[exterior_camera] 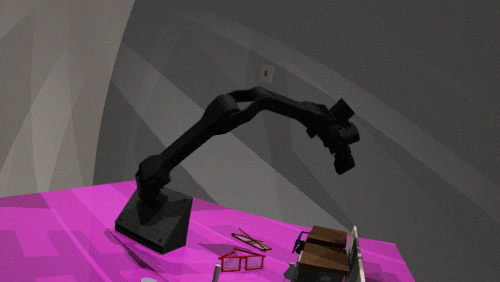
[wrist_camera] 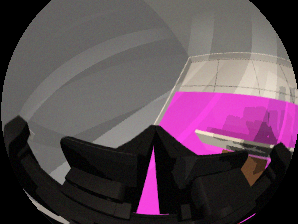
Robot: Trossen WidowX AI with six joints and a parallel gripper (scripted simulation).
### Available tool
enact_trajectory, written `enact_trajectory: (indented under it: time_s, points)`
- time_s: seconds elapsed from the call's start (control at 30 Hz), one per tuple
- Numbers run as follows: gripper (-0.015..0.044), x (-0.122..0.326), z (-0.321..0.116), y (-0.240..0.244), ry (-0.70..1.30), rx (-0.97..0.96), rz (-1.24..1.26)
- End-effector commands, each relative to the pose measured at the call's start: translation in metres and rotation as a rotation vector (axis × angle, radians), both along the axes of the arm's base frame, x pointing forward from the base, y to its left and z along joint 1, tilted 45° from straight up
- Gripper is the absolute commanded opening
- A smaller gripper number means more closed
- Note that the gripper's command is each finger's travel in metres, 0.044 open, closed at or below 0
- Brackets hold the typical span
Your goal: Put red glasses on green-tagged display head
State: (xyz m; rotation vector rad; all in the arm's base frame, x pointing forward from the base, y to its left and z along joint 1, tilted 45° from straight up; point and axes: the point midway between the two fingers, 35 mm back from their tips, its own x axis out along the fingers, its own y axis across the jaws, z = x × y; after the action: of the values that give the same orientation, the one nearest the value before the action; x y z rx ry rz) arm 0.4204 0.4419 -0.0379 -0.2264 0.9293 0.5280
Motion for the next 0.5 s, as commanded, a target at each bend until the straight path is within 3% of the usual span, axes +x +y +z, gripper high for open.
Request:
enact_trajectory:
  time_s: [0.0,0.47]
  points:
    - [0.0000,0.033,0.019,-0.049,-0.005,-0.057,-0.136]
    - [0.0000,0.095,0.090,-0.257,0.013,-0.313,-0.593]
